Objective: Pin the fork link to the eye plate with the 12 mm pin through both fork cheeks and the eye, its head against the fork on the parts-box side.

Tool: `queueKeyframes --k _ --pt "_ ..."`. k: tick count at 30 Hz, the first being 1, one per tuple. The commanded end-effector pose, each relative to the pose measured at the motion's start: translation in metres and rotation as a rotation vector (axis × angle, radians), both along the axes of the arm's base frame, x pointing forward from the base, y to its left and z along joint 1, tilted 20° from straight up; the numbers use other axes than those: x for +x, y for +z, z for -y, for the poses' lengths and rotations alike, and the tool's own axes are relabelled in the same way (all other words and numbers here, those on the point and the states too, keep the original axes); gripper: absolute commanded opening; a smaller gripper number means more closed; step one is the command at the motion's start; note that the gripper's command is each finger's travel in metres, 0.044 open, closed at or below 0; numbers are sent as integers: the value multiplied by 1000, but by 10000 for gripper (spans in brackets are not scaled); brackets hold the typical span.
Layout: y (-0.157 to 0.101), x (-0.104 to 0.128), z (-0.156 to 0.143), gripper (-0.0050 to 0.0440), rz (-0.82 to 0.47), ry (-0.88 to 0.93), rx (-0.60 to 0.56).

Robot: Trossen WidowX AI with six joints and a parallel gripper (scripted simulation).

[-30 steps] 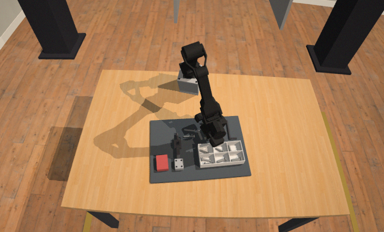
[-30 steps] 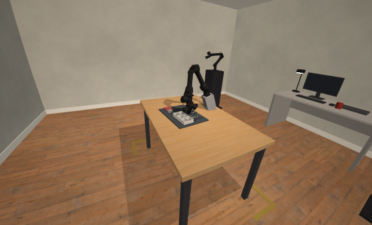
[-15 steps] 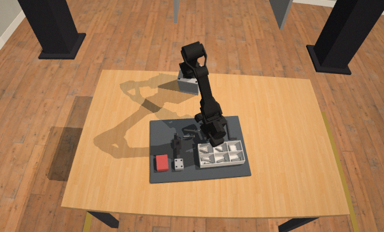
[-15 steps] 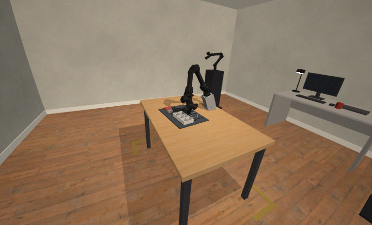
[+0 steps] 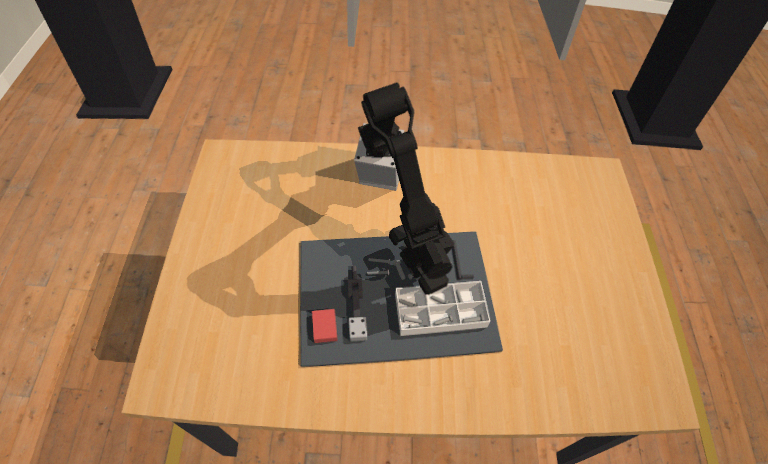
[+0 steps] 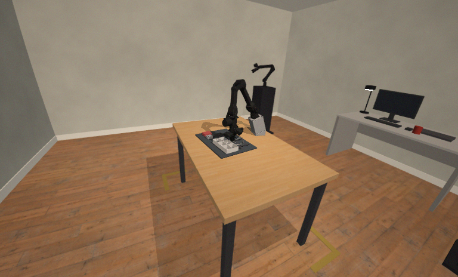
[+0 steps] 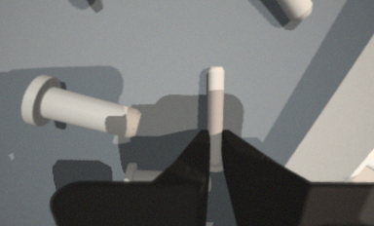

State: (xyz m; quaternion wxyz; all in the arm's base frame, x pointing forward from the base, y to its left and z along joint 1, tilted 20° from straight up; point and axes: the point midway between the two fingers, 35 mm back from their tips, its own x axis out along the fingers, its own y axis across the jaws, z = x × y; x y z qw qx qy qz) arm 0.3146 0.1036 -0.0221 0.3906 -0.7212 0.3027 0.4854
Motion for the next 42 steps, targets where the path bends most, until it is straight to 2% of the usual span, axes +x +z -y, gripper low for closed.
queueKeyframes --k 1,42 --pt "10 2 -2 -50 22 4 10" --pt "48 -9 -5 -50 33 -1 15"
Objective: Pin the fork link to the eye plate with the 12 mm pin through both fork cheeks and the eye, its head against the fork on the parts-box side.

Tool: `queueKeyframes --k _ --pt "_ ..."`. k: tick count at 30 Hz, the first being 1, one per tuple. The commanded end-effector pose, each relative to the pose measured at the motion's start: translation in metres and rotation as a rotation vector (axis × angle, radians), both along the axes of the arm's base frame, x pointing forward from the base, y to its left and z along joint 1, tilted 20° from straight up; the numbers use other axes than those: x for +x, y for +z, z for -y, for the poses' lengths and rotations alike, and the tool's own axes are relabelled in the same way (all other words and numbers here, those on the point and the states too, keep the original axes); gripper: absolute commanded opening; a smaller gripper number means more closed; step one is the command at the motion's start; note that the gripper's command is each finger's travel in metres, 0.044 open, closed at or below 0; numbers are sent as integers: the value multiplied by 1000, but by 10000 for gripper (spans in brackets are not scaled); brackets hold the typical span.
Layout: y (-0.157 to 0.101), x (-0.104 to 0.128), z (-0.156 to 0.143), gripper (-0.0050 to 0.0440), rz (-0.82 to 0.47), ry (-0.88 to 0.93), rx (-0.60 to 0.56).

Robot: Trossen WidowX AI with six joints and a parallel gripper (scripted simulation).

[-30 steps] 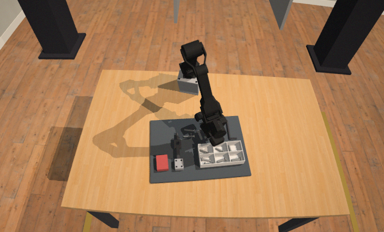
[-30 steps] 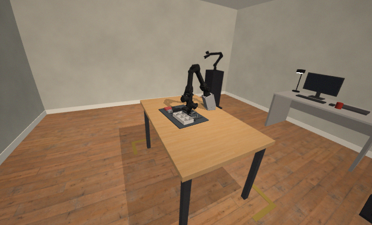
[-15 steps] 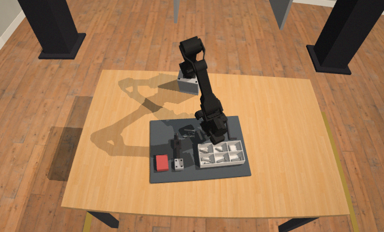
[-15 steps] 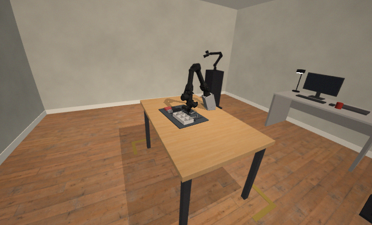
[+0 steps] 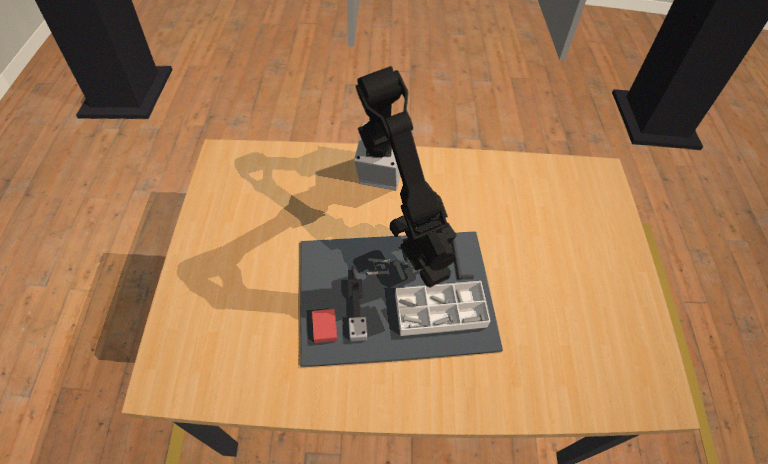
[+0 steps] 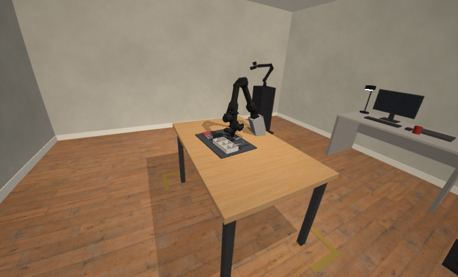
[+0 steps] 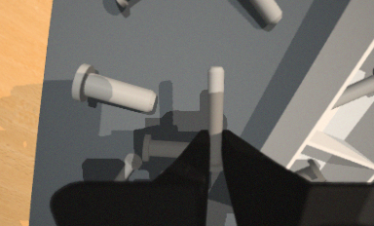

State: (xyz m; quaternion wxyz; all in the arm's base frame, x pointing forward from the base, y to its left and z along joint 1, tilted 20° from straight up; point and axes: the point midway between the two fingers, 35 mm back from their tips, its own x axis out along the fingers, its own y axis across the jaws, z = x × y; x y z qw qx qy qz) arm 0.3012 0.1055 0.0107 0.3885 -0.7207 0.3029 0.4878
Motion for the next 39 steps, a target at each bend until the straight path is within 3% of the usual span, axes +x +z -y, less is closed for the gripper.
queueKeyframes --k 1,39 --pt "15 4 -3 -50 37 -4 16" --pt "10 12 -5 -50 16 -3 6"
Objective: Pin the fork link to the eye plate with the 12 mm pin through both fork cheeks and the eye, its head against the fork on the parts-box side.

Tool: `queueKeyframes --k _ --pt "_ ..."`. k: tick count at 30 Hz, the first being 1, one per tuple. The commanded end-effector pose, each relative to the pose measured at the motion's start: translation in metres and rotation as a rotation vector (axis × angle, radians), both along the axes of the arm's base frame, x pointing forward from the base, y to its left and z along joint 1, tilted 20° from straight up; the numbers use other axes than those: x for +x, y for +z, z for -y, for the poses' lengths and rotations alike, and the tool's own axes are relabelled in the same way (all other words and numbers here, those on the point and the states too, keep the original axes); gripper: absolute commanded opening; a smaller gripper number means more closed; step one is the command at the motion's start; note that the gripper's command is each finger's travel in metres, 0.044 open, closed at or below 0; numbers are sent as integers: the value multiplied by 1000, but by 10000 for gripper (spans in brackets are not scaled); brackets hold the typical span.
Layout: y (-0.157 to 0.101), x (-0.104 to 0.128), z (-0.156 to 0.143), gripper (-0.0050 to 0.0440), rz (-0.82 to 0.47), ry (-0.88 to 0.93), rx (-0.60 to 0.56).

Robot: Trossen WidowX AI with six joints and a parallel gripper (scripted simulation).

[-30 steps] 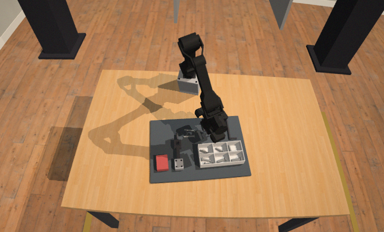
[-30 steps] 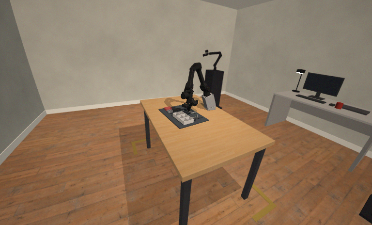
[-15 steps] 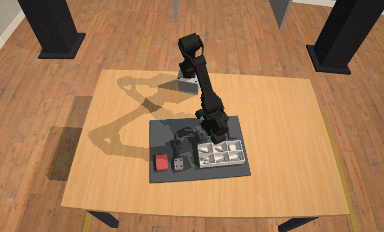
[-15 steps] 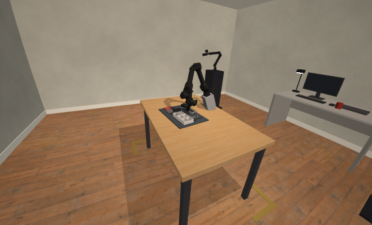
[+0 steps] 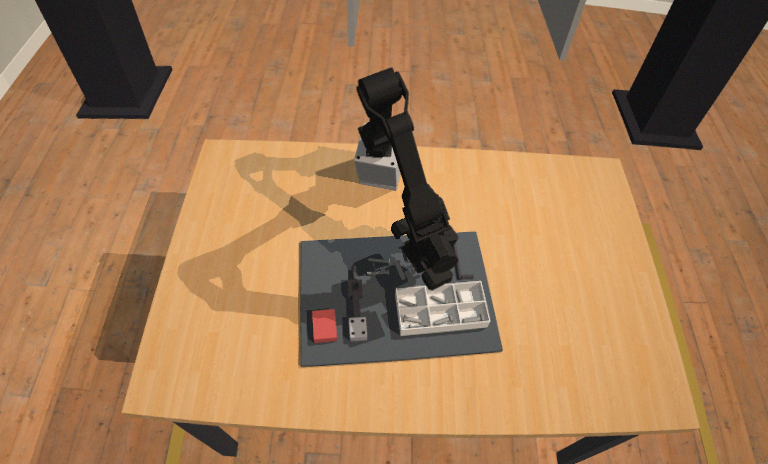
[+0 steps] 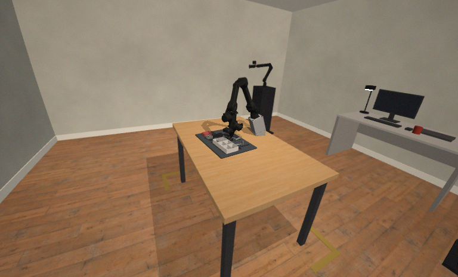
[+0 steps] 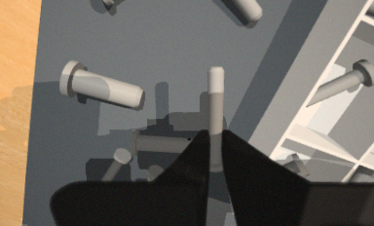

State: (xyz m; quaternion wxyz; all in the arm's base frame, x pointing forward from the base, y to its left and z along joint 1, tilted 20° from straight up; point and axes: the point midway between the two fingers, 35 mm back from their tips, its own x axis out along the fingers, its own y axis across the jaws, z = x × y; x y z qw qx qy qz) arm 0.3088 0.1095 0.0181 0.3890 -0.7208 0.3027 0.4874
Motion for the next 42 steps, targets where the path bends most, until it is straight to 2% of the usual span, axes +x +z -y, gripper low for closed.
queueKeyframes --k 1,42 --pt "2 4 -1 -50 14 -3 5" --pt "-33 16 1 -50 7 2 3"
